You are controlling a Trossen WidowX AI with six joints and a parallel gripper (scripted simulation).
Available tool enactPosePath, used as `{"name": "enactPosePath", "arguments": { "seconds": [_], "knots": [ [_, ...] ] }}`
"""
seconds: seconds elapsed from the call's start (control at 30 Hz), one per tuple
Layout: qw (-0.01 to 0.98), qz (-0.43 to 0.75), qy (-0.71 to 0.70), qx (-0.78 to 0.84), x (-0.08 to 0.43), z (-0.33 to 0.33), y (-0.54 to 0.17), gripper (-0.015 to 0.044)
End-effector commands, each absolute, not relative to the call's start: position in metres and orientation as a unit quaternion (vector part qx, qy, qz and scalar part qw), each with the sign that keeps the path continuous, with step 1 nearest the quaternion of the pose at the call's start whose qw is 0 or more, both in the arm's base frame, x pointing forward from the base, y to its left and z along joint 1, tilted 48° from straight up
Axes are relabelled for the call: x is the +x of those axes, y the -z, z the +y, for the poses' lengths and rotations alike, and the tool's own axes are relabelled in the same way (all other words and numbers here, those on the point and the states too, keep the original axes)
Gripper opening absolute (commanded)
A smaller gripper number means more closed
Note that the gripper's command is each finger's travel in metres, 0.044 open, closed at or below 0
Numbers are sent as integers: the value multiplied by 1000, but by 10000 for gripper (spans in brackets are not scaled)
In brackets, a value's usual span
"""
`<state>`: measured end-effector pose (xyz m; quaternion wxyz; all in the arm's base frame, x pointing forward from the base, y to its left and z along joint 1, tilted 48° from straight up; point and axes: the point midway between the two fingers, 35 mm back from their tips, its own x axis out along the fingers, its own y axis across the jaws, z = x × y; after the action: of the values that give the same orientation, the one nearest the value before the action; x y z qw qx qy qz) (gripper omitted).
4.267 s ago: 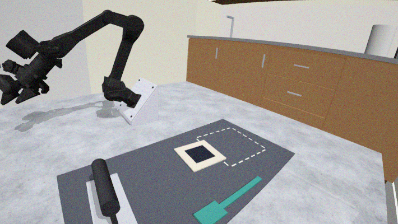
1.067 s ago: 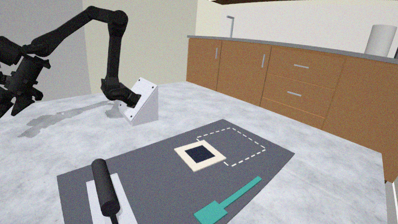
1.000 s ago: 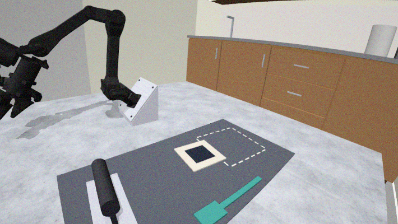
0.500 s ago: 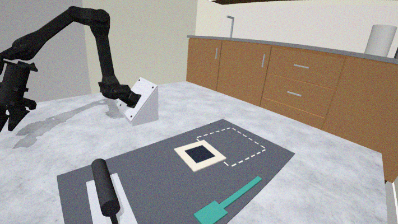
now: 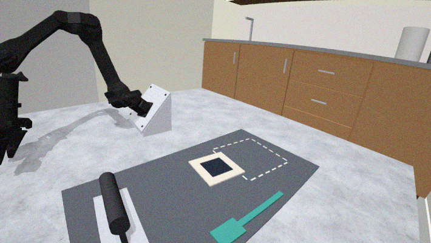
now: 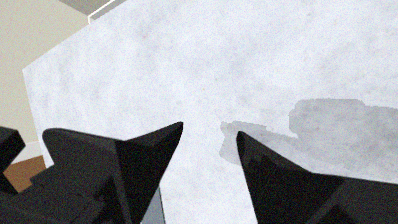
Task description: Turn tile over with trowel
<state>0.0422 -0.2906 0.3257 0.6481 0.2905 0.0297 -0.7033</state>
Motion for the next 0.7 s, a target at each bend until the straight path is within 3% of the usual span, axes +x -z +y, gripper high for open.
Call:
{"name": "enactPosePath", "arguments": {
  "seconds": [0.0,0.67],
  "knots": [
    [653,71,697,287,57,-297,-321,270],
    [681,324,623,207,167,-303,-289,270]
  ]
}}
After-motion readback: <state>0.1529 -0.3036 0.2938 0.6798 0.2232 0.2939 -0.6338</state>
